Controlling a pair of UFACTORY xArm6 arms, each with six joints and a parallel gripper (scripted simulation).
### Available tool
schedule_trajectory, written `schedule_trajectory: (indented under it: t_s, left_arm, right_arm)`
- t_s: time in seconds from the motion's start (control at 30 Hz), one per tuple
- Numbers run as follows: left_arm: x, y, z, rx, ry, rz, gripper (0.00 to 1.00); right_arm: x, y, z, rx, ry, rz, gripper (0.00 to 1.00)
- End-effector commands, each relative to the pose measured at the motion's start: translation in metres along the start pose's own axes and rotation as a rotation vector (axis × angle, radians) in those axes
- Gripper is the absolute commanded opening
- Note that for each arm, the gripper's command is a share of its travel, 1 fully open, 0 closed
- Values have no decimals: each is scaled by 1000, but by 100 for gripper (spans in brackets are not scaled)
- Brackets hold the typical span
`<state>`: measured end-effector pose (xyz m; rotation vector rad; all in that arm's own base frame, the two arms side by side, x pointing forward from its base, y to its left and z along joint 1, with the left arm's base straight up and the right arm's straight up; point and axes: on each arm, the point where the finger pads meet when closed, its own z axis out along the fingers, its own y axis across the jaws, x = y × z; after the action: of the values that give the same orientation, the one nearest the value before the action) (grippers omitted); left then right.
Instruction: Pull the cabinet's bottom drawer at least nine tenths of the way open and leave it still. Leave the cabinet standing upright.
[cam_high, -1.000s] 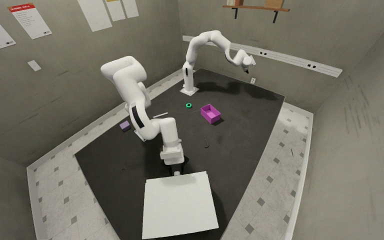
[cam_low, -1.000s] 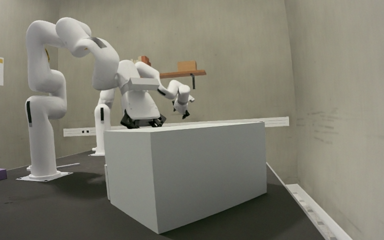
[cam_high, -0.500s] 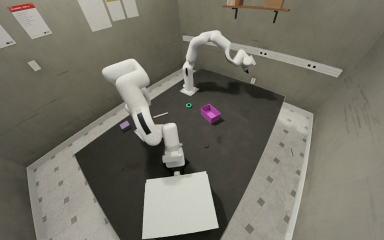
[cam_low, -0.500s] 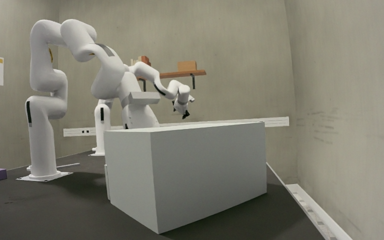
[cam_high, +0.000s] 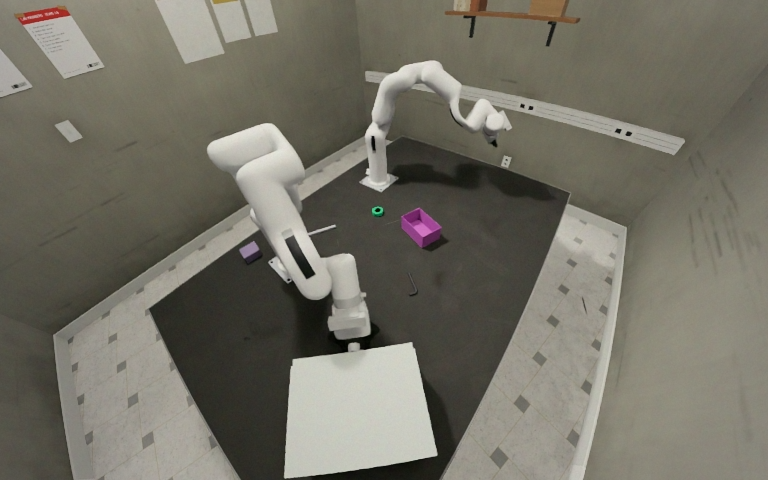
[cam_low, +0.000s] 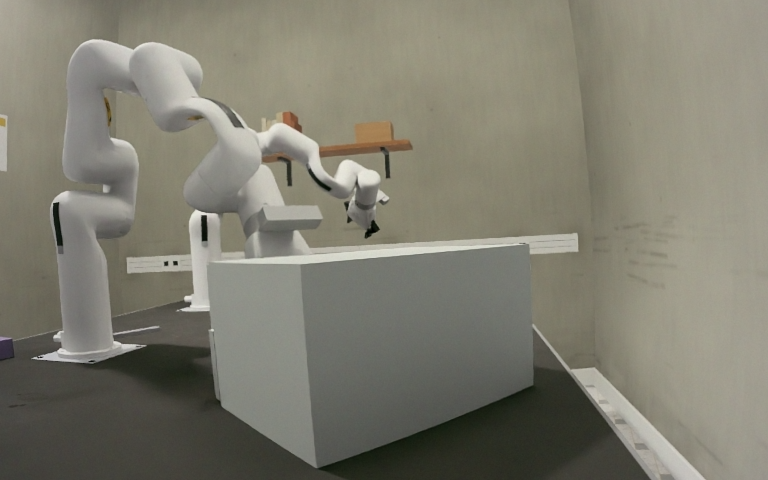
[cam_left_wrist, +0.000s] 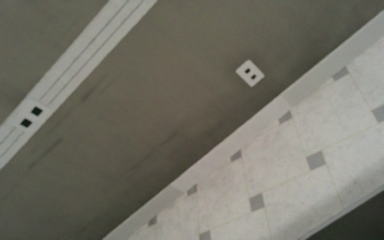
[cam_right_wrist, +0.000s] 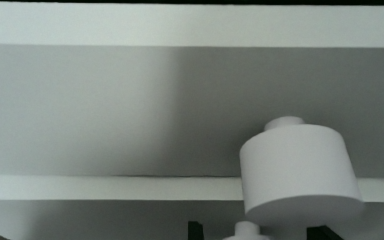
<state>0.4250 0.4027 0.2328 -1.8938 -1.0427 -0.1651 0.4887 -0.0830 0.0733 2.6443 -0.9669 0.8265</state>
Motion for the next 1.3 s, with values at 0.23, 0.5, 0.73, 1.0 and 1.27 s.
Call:
schedule_trajectory:
  t_s: [0.23,0.5,0.73,1.0,1.27]
  left_arm:
    - [2,-1,-1,-1,3,-4,100]
    - [2,-1,-1,-1,3,-4,100]
    - [2,-1,-1,-1,3,-4,100]
    - [2,-1,-1,-1,3,-4,100]
    - [2,-1,-1,-1,3,-4,100]
  right_arm:
    - [-6,-1,12,3,8,2,60]
    - [-10,-1,17,3,8,2,60]
    - [-11,-1,19,3,8,2,60]
    - [-11,-1,19,3,8,2,60]
    - [-11,-1,19,3,8,2,60]
